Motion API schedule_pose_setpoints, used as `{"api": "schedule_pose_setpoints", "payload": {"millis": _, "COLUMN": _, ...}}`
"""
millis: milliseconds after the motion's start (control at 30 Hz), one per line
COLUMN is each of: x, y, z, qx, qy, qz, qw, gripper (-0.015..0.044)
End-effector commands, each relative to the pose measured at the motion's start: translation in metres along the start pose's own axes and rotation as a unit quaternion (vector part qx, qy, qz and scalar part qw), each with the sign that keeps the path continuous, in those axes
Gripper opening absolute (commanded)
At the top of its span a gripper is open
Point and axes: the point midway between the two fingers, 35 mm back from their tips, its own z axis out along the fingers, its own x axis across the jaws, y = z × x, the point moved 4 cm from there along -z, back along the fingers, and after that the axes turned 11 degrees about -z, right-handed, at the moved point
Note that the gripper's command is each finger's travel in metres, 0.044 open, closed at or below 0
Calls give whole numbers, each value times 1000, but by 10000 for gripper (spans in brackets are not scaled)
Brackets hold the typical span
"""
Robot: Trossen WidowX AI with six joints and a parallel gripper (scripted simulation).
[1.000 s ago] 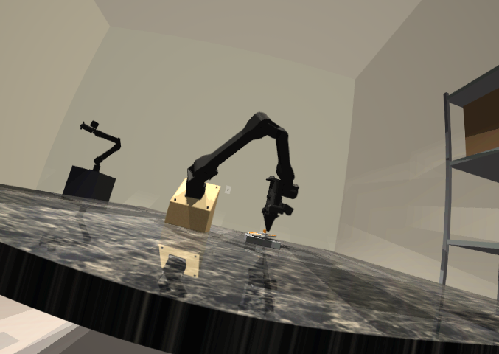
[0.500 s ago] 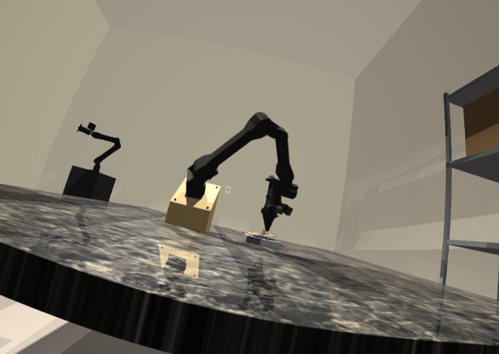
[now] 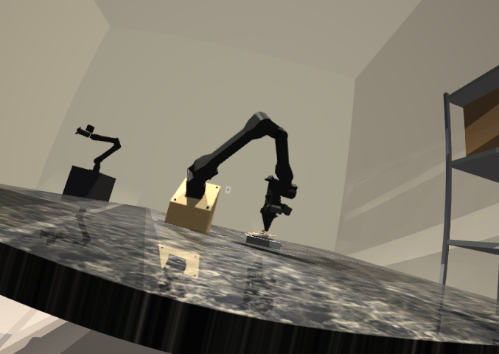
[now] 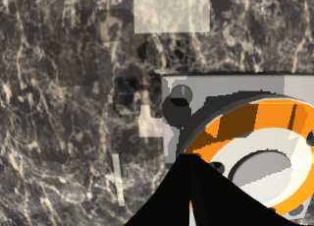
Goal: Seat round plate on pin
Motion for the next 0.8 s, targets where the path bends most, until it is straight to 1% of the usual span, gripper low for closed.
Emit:
{"api": "schedule_pose_setpoints", "payload": {"millis": 0, "x": 2, "y": -5, "z": 2, "qx": 7, "qy": 3, "qz": 0, "qw": 1000, "gripper": 0}}
{"api": "schedule_pose_setpoints", "payload": {"millis": 267, "x": 2, "y": -7, "z": 3, "qx": 7, "qy": 3, "qz": 0, "qw": 1000, "gripper": 0}}
{"api": "schedule_pose_setpoints", "payload": {"millis": 567, "x": 2, "y": -9, "z": -41, "qx": 7, "qy": 5, "qz": -1, "qw": 1000, "gripper": 0}}
{"api": "schedule_pose_setpoints", "payload": {"millis": 633, "x": 3, "y": -9, "z": -42, "qx": 7, "qy": 5, "qz": -1, "qw": 1000, "gripper": 0}}
{"api": "schedule_pose_setpoints", "payload": {"millis": 667, "x": 4, "y": -8, "z": -33, "qx": 7, "qy": 1, "qz": -7, "qw": 1000, "gripper": 0}}
{"api": "schedule_pose_setpoints", "payload": {"millis": 767, "x": 4, "y": -8, "z": -33, "qx": 7, "qy": 1, "qz": -7, "qw": 1000, "gripper": 0}}
